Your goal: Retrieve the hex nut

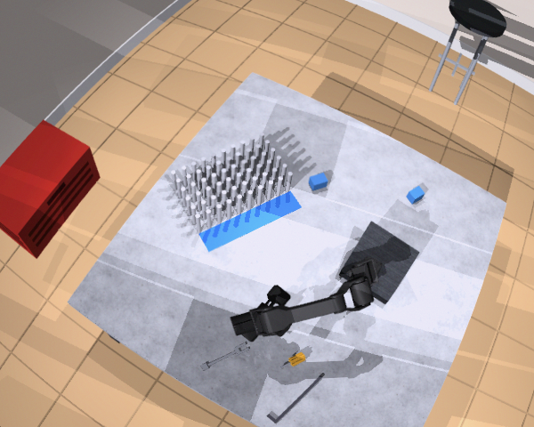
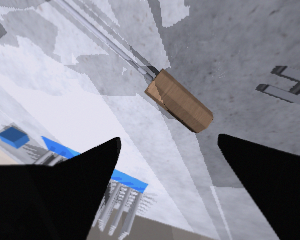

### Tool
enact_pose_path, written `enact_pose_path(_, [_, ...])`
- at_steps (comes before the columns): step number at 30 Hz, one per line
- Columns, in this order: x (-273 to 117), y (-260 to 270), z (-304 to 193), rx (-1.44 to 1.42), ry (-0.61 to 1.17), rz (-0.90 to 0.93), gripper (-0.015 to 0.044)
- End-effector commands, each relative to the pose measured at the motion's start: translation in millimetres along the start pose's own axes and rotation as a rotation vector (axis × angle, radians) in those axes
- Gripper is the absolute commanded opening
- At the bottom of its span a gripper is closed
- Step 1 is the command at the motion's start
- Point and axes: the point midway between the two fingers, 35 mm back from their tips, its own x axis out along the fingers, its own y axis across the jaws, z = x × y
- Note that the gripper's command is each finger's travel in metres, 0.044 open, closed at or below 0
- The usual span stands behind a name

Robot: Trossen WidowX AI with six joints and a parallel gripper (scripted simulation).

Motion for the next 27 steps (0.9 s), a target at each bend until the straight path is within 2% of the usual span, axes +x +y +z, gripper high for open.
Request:
enact_pose_path(1, [0.9, -1.2, 2.4, -0.827, 0.019, 0.017, 0.0440])
enact_pose_path(22, [0.9, -1.2, 2.4, -0.827, 0.019, 0.017, 0.0440])
enact_pose_path(27, [0.9, -1.2, 2.4, -0.827, 0.019, 0.017, 0.0309])
